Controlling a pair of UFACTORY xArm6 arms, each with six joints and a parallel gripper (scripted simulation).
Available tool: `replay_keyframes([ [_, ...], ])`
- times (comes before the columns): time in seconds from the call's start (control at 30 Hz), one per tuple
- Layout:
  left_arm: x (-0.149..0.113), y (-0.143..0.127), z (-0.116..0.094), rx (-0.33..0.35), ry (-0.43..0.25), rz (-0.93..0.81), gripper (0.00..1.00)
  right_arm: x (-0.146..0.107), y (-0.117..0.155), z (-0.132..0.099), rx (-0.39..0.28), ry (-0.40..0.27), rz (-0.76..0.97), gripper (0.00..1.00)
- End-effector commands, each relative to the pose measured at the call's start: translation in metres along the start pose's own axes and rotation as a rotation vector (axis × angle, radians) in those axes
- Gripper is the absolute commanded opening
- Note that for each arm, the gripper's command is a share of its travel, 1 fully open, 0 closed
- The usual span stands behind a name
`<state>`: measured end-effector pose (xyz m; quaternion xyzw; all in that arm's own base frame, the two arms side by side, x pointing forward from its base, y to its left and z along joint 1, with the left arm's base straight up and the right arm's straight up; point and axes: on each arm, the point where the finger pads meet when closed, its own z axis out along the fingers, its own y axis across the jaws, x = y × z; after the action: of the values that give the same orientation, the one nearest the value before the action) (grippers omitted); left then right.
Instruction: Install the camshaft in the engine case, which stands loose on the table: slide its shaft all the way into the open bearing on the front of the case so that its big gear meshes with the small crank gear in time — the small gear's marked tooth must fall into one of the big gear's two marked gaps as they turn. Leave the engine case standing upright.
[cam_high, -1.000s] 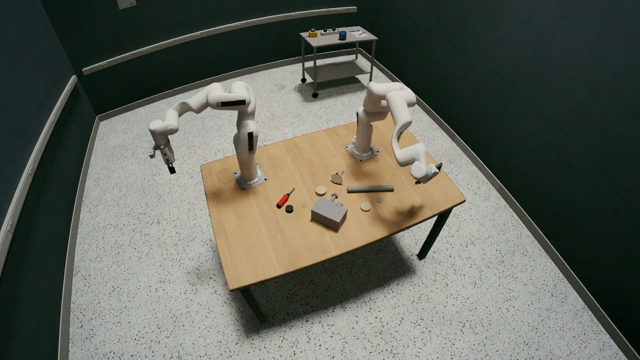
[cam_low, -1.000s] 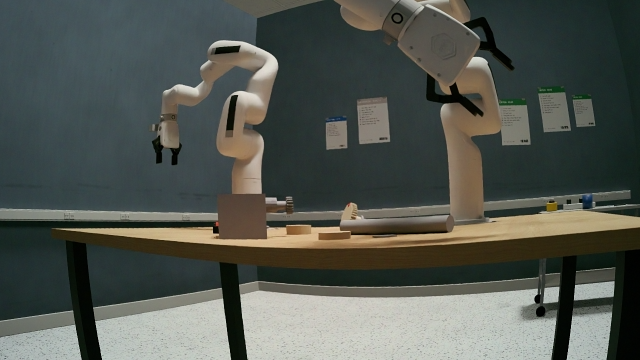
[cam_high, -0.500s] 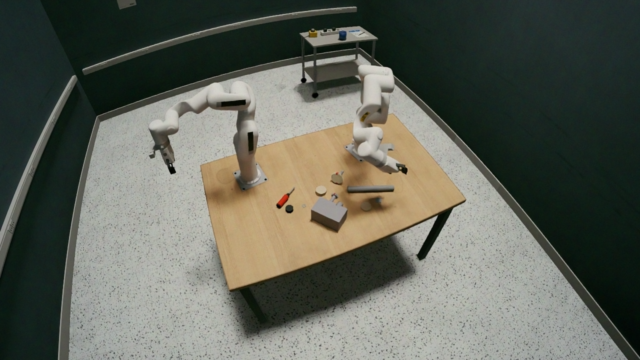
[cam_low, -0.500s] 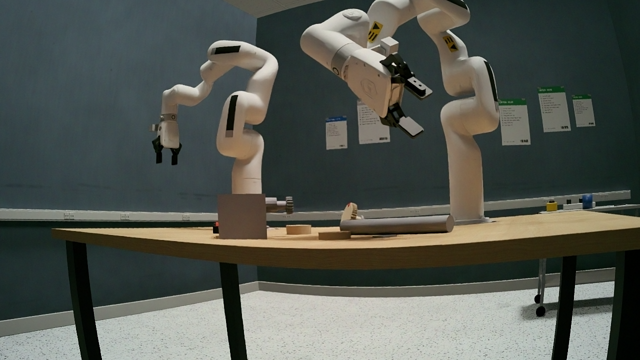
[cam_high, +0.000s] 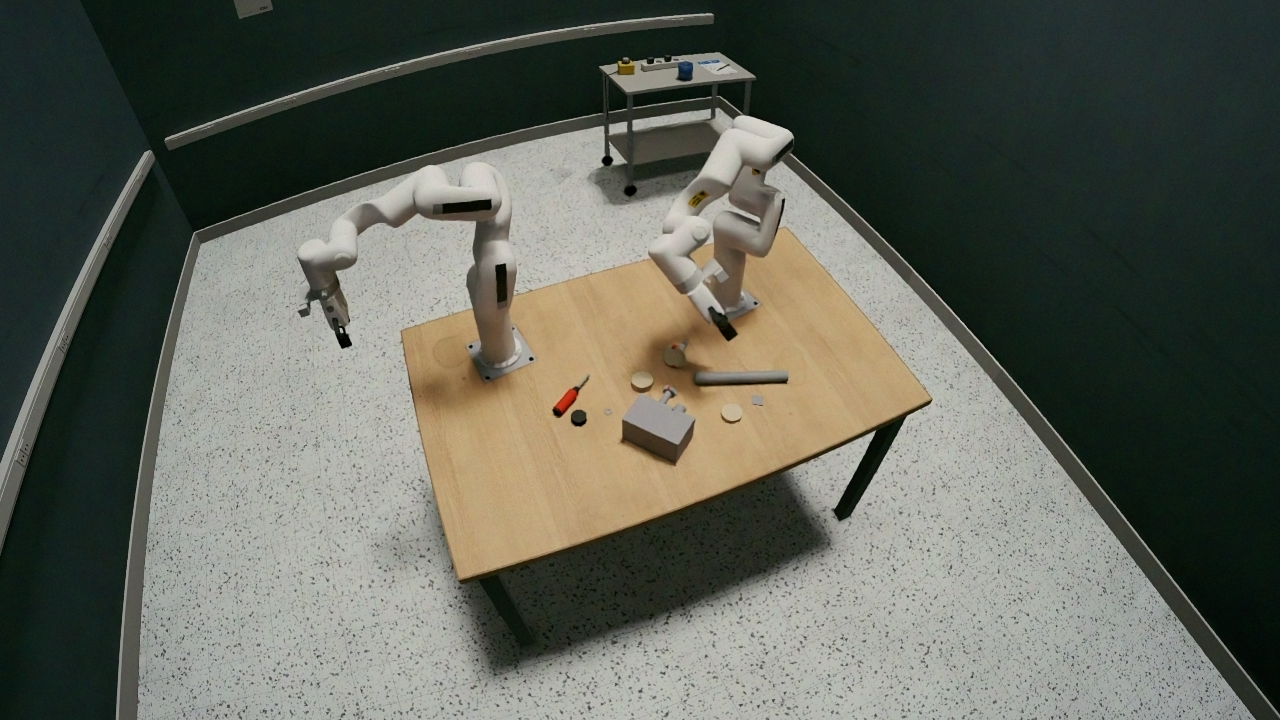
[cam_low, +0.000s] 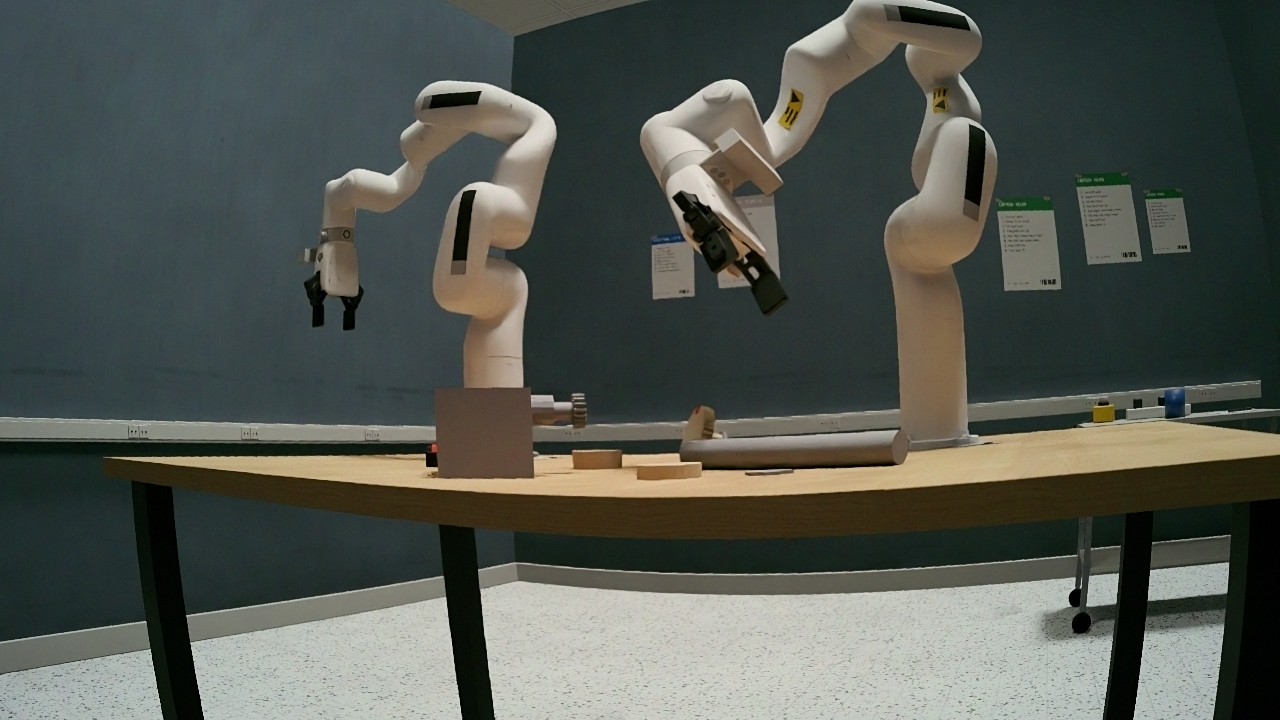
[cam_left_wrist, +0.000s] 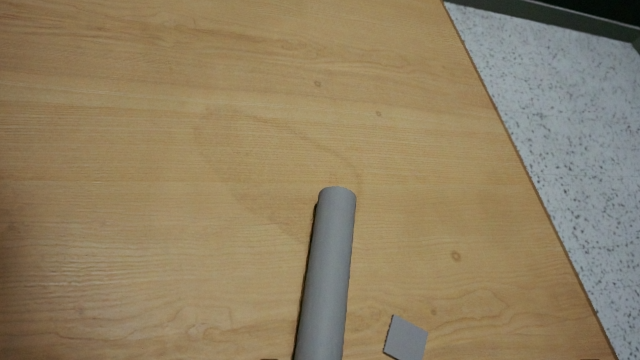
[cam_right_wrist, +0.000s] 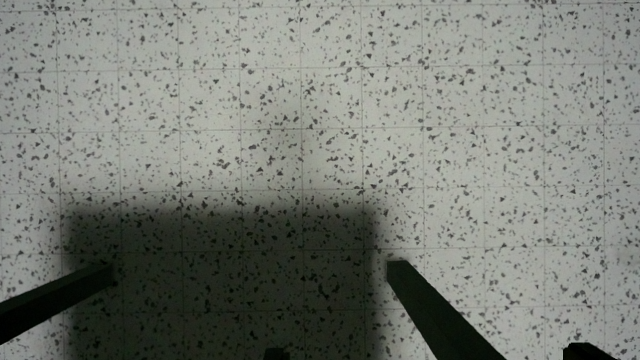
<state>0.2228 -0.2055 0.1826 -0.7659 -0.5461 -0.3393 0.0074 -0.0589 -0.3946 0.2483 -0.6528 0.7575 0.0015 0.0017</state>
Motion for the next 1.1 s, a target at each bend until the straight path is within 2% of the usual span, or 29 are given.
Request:
replay_keyframes([
  [0.0, -0.041, -0.037, -0.048, -0.095, -0.158, 0.210, 1.00, 0.001, 0.000, -0.002, 0.000, 0.004, 0.000, 1.00],
  [0.17, -0.082, -0.081, -0.083, -0.190, -0.315, 0.429, 1.00, 0.001, 0.000, -0.002, 0.000, 0.004, 0.000, 1.00],
  [0.23, -0.096, -0.099, -0.090, -0.226, -0.375, 0.506, 1.00, 0.001, 0.000, -0.002, 0.000, 0.004, 0.000, 1.00],
  [0.3, -0.096, -0.099, -0.090, -0.226, -0.375, 0.506, 1.00, 0.001, 0.000, -0.002, 0.000, 0.004, 0.000, 1.00],
  [0.73, -0.120, -0.115, -0.056, -0.226, -0.375, 0.506, 1.00, 0.001, 0.000, -0.002, 0.000, 0.004, 0.000, 1.00],
  [1.07, -0.123, -0.117, -0.051, -0.226, -0.375, 0.506, 1.00, 0.001, 0.000, -0.002, 0.000, 0.004, 0.000, 1.00],
])
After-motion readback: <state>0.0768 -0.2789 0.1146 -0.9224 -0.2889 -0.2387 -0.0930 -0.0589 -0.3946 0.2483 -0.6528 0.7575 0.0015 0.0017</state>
